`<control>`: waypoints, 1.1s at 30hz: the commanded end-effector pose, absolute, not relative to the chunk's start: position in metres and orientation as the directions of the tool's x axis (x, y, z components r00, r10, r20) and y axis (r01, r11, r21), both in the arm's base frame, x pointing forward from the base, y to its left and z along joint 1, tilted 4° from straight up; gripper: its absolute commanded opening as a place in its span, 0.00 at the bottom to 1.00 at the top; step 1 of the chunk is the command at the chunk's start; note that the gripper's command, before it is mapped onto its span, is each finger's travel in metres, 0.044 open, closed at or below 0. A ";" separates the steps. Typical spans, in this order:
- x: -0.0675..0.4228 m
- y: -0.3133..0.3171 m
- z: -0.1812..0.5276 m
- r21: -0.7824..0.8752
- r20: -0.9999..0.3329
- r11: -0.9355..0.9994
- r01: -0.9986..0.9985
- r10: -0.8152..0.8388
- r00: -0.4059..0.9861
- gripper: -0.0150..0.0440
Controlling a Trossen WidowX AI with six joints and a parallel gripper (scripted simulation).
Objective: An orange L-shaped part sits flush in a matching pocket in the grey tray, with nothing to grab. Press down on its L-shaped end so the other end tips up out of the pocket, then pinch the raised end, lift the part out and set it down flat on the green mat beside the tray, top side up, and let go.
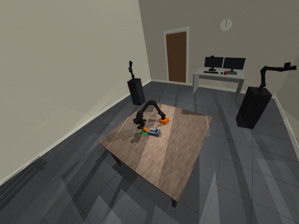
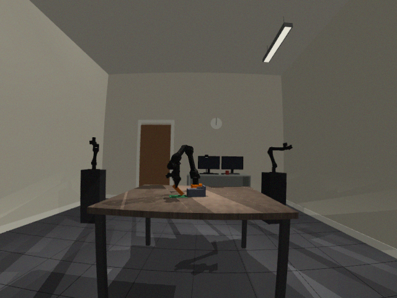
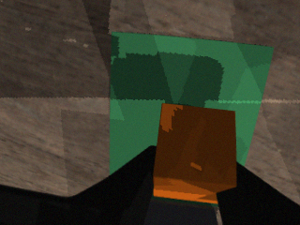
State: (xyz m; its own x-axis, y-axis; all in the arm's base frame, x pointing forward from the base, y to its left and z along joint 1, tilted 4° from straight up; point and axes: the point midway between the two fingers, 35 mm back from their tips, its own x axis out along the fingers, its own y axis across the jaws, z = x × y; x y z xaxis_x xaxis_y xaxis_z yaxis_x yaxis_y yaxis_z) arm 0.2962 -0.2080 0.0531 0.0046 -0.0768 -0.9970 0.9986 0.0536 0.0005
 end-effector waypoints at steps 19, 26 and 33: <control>0.296 -0.208 0.052 -0.002 -0.997 0.054 0.999 -0.075 0.002 0.30; 0.296 -0.208 0.052 -0.002 -0.997 0.054 0.999 -0.075 0.002 0.61; 0.299 -0.207 0.096 -0.002 -0.997 0.056 0.998 -0.075 0.002 0.92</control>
State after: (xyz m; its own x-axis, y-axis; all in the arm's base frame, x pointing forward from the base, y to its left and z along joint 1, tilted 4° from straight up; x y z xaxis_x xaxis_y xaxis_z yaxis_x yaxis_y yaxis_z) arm 0.2950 -0.2062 0.0661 -0.0193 -0.0605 -0.9980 0.9982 0.0558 -0.0227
